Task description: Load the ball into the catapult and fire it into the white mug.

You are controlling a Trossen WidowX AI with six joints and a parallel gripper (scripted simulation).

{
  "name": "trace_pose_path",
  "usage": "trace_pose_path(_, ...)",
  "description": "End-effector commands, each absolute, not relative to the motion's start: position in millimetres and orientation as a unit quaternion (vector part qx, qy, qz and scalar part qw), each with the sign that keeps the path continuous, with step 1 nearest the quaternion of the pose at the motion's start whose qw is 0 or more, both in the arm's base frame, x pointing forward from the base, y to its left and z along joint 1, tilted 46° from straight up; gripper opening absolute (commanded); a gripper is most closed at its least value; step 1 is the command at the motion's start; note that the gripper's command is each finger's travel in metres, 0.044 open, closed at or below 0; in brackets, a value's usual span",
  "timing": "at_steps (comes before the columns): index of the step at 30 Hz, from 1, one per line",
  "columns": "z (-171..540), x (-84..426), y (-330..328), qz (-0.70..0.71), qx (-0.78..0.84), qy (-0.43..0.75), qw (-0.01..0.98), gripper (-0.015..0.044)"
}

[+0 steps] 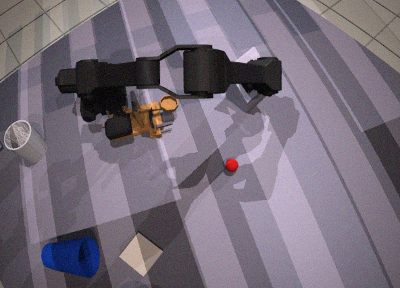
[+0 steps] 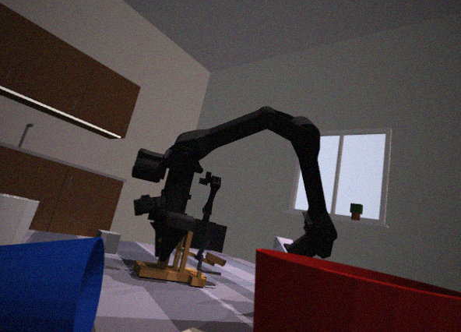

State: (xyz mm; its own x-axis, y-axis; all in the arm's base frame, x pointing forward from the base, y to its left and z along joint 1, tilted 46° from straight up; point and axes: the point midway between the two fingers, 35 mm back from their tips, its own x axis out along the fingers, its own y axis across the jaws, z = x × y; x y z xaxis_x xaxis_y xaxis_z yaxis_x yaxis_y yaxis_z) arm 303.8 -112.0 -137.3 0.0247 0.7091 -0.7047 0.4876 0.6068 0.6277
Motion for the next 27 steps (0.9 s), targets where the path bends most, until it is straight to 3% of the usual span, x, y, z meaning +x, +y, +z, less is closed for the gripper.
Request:
trace_pose_path(1, -137.1, 303.7, -112.6, 0.097, 0.432, 0.692, 0.571, 0.0138)
trace_pose_path(5, -137.1, 303.7, -112.6, 0.097, 0.432, 0.692, 0.571, 0.0111)
trace_pose_path(10, -104.2, 302.6, -146.2, 0.096, 0.432, 0.692, 0.571, 0.0)
trace_pose_path(27, -116.5, 305.2, -133.9, 0.096, 0.433, 0.691, 0.57, 0.0)
